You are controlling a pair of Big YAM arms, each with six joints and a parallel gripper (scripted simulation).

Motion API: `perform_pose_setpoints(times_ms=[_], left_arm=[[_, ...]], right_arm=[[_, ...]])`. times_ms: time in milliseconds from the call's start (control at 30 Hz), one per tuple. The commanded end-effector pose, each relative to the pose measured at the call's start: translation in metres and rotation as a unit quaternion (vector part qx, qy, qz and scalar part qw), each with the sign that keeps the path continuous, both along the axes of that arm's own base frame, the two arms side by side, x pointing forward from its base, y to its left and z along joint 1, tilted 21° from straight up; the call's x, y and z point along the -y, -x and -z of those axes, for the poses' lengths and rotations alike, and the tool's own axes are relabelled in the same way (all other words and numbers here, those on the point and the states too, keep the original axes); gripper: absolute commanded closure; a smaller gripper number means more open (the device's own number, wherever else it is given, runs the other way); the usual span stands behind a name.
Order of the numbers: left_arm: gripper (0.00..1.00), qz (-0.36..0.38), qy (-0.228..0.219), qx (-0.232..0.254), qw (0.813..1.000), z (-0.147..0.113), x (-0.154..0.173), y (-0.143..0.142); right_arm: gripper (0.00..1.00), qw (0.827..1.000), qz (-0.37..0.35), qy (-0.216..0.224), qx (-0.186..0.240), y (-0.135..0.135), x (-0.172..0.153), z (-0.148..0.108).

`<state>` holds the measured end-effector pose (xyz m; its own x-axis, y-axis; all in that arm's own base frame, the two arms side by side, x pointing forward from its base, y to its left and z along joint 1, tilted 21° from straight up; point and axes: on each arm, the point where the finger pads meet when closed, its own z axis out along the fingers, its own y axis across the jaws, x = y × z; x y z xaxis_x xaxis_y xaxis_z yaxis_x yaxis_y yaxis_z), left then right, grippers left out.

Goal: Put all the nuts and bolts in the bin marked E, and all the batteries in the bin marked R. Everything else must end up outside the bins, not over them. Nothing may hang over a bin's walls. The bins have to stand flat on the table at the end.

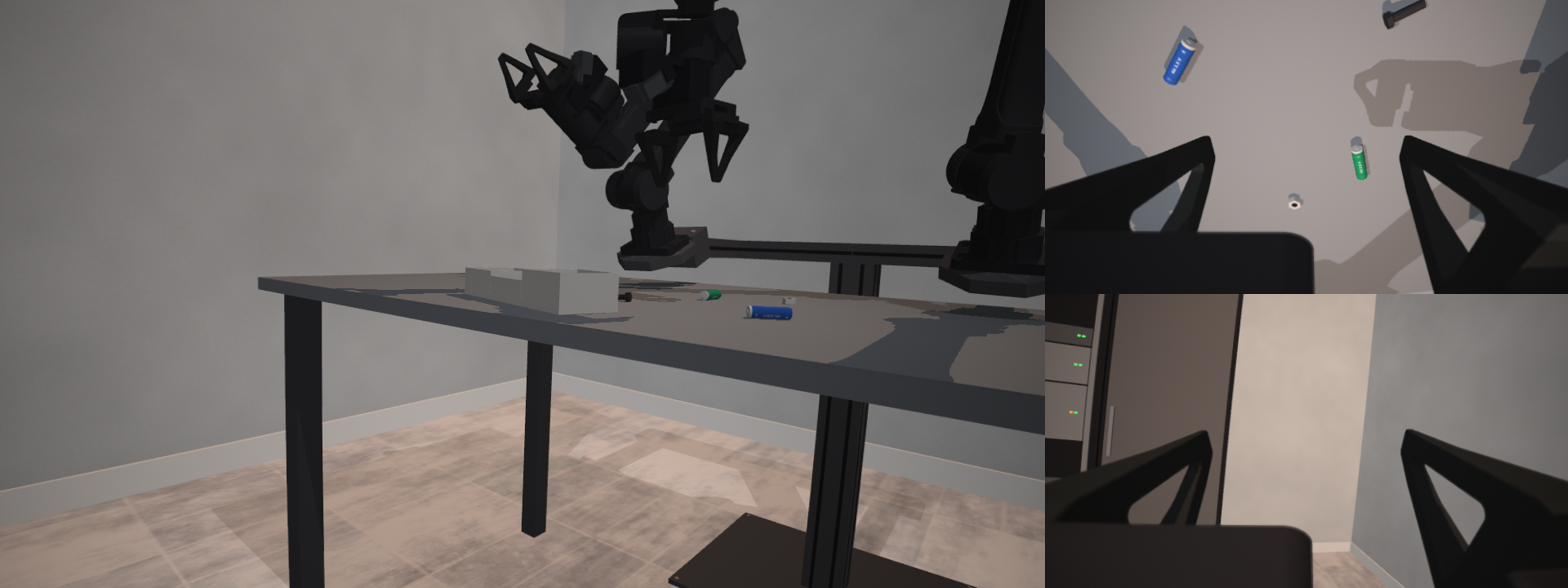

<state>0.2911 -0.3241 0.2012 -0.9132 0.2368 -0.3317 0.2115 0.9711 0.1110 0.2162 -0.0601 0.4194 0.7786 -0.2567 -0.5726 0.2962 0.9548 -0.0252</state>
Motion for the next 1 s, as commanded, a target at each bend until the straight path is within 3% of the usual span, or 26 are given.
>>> perform_pose_setpoints(times_ms=[0,300,367,867,967], left_arm=[[0.0,0.013,0.019,0.017,1.0,-0.019,0.031,-0.039],[0.0,0.013,0.009,0.01,1.0,-0.009,0.071,-0.096],[0.0,0.013,0.009,0.01,1.0,-0.009,0.071,-0.096],[0.0,0.013,0.008,0.01,1.0,0.006,0.143,-0.195],[0.0,0.013,0.008,0.01,1.0,0.007,0.148,-0.202]], right_arm=[[0.0,1.0,0.003,0.002,0.01,0.006,0.001,-0.003],[0.0,1.0,0.003,0.002,0.01,0.006,0.001,-0.003],[0.0,1.0,0.003,0.002,0.01,0.006,0.001,-0.003],[0.0,1.0,0.003,0.002,0.01,0.006,0.001,-0.003],[0.0,1.0,0.003,0.002,0.01,0.006,0.001,-0.003]])
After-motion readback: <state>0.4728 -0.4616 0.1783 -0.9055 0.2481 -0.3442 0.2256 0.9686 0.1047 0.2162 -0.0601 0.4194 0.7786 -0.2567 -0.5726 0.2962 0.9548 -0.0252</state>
